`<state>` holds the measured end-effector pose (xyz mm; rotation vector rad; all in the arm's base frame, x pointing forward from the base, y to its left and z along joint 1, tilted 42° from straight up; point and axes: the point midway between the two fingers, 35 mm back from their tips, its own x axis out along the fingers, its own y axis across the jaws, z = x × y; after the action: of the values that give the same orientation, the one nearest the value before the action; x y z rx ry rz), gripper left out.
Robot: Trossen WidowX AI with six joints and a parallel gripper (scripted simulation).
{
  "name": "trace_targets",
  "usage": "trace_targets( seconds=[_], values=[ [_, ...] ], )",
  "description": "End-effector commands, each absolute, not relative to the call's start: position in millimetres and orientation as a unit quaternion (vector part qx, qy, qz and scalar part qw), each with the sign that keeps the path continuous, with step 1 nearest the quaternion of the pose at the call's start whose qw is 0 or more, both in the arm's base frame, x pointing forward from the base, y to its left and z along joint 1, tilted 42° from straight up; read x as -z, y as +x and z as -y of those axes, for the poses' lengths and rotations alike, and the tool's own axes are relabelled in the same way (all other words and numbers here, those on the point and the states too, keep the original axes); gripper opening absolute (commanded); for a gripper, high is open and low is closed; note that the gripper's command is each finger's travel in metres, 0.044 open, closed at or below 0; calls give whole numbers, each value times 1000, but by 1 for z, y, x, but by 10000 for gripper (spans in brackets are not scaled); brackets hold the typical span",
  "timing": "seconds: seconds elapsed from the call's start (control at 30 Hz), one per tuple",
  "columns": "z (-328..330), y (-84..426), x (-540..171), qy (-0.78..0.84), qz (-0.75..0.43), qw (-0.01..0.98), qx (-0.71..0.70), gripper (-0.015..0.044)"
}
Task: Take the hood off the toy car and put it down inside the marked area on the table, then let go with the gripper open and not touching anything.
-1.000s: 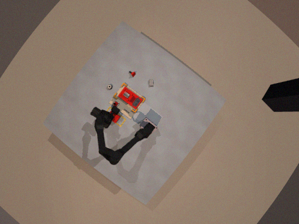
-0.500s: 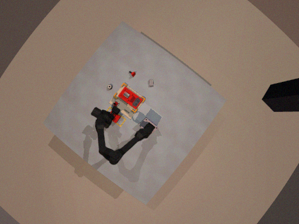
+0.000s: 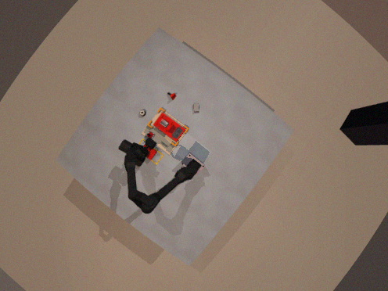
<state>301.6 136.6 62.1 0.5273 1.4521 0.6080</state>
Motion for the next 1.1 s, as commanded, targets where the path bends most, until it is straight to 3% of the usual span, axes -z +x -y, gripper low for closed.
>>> trace_targets(
  seconds=[0.0,0.53,1.07],
  values=[
    [-138,301,-59,235,-646,674,-269,0],
    [-143,301,-54,236,-646,674,-269,0],
    [-142,302,-56,235,-645,674,-271,420]
  ],
)
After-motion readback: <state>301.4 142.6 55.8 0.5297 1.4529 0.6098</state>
